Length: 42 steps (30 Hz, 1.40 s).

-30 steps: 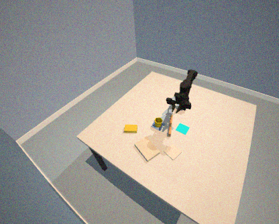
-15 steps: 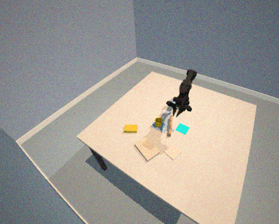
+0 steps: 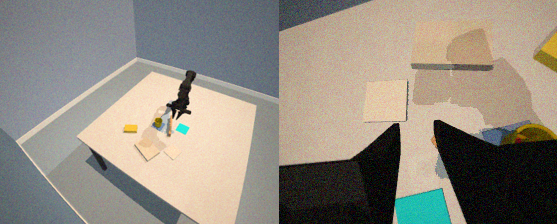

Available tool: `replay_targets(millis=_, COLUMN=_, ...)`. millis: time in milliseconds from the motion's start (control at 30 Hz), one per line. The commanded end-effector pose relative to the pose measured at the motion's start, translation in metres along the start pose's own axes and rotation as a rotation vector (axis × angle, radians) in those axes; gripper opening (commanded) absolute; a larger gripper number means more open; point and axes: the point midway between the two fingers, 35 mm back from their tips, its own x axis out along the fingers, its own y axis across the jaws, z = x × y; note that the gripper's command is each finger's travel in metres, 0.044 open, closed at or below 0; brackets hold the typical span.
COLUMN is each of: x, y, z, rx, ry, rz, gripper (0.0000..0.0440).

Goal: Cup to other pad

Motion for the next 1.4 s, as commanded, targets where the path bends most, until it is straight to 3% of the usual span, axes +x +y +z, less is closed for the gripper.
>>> replay_targets(millis=0, x=0.006, y=-0.003, z=-0.004, rx=0.006, ry=0.06, rz=-0.031, gripper=0.0131)
replay_targets(millis=633, x=0.022, y=-0.027, z=-0.023, rx=-0.037, ry=0.34, rz=-0.16, gripper=0.0131)
replay_targets(millis=1367, x=0.038, y=-0.084, z=-0.045, rx=-0.128, ry=0.64, rz=-0.262, gripper=0.0135)
